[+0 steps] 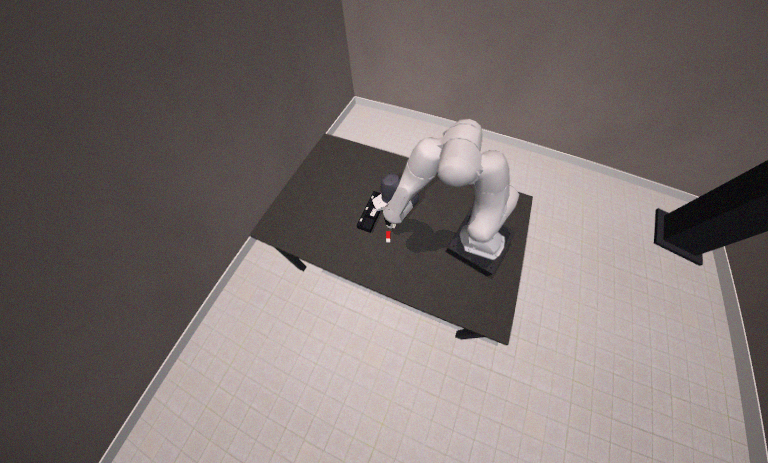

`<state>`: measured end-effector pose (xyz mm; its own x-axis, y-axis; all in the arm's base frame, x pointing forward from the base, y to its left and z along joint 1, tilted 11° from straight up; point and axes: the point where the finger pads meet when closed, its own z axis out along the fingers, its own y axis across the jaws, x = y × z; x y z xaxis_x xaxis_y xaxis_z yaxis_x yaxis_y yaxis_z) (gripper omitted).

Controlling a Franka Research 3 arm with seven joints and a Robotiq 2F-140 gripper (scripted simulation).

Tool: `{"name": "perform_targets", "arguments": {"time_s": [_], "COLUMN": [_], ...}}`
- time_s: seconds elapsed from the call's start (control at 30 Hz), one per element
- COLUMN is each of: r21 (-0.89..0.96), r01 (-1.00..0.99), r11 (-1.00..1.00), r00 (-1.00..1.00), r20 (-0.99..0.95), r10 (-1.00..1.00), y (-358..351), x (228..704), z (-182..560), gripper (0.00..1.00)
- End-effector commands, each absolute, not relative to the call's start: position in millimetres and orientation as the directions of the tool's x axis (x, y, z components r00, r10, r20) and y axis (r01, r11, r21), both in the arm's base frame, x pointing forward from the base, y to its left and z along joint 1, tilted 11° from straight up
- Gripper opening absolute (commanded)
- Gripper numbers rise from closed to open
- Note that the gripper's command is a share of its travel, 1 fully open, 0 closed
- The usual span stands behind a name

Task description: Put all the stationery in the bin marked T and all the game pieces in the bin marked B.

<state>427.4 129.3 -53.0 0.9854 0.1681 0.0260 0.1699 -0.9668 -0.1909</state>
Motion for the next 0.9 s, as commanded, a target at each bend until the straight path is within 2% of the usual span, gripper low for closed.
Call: {"name": "perform_targets", "arguments": {"time_s": [0.0, 0.87], "r21": [-0.186, -0.186], "r01": [0.162, 0.162], "r11": [-0.969, -0.969], "r00": [0.987, 0.987], "r20": [0.039, 0.039], "r10": [0.157, 0.157], "y": [129.6, 131.7], "x": [433.3, 428.3], "z": [-54.6, -63.7], "gripper": [0.25, 0.25]}}
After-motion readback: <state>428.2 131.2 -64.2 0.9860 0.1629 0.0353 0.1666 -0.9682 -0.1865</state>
